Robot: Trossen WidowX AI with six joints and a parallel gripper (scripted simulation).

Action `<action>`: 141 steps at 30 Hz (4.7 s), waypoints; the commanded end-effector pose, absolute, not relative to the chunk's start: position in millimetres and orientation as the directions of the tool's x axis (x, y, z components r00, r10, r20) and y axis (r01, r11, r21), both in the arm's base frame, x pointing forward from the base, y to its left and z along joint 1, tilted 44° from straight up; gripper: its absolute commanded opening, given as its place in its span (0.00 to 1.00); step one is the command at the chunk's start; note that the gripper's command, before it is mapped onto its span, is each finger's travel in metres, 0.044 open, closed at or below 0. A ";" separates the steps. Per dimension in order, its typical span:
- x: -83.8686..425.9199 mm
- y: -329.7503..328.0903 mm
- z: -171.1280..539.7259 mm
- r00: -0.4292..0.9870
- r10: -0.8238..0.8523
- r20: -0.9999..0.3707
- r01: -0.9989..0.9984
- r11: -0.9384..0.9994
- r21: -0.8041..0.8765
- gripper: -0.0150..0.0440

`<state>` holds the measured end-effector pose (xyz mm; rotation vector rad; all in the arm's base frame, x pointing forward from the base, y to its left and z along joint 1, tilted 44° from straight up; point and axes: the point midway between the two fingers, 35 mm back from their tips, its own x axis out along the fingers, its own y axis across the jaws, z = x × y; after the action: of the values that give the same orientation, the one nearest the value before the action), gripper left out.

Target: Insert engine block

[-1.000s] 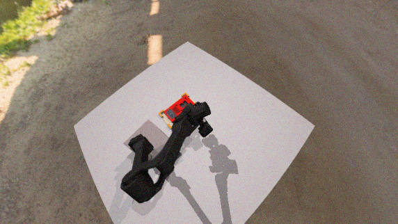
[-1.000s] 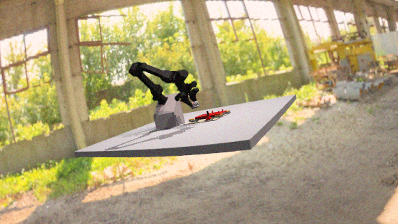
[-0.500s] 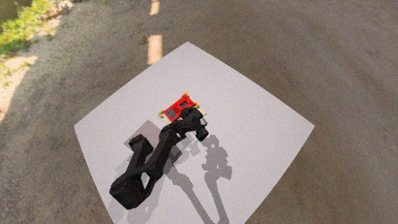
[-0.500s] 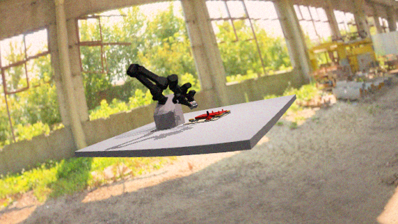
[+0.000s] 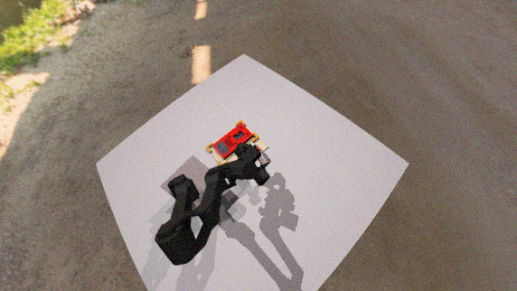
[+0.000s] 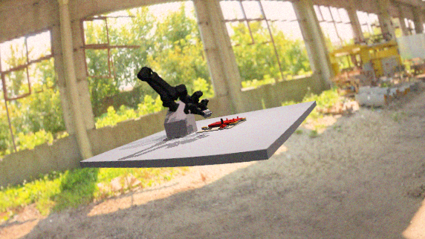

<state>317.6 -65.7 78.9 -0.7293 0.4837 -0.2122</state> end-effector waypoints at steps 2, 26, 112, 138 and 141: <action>316.8 -71.8 69.4 0.874 -0.340 -0.347 0.011 0.728 -0.686 0.25; 323.4 -98.2 41.1 0.874 -0.341 -0.348 0.010 0.727 -0.687 0.25; 297.4 -109.1 27.6 0.876 -0.338 -0.344 0.008 0.723 -0.690 1.00; 359.0 -58.9 9.2 0.809 -0.240 -0.536 0.204 0.971 -0.128 1.00; 361.8 -59.0 9.1 0.782 -0.264 -0.564 0.273 0.959 -0.071 1.00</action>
<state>356.1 -59.3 5.5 -0.0602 0.5966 -0.2433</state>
